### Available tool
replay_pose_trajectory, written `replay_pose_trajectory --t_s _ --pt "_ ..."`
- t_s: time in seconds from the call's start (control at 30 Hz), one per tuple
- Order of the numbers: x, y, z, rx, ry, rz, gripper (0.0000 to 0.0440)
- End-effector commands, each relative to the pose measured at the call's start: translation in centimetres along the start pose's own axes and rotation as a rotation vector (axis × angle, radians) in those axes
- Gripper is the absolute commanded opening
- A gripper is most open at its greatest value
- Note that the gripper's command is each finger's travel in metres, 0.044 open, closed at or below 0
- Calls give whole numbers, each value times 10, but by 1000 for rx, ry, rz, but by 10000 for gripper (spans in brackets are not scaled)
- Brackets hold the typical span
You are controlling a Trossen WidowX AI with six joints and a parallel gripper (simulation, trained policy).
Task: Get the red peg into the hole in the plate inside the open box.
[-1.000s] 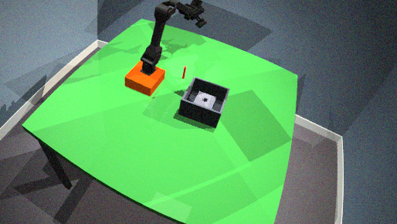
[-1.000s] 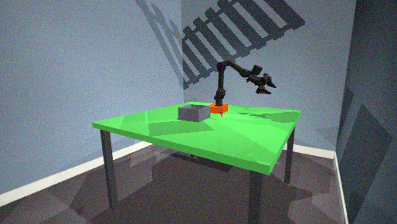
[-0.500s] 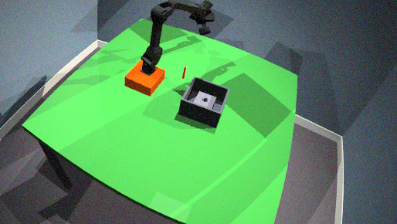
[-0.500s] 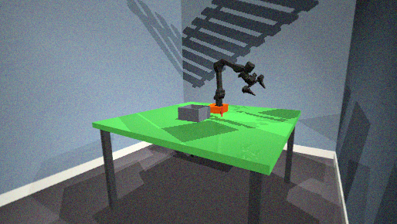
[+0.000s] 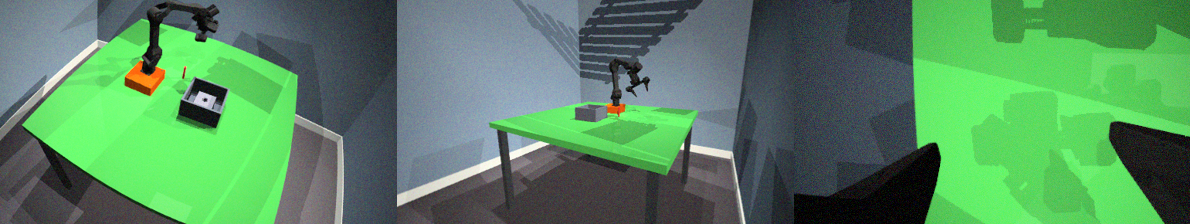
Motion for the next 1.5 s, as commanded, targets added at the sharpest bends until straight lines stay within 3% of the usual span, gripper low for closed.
replay_pose_trajectory --t_s 0.0,0.8,1.47 --pt "1 -9 -24 -74 122 20 440" --pt "-47 -33 -147 -525 763 196 440" --pt "-75 12 -189 -652 903 222 440"
Point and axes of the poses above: the point midway between the two fingers, 35 mm back from their tips, its own y axis out along the fingers, its own z axis across the jaws, x = y × z, the point moved 1 cm from there along -y, back along the fingers, and after that the axes turned 10 degrees about -y, right-handed, at the moved point
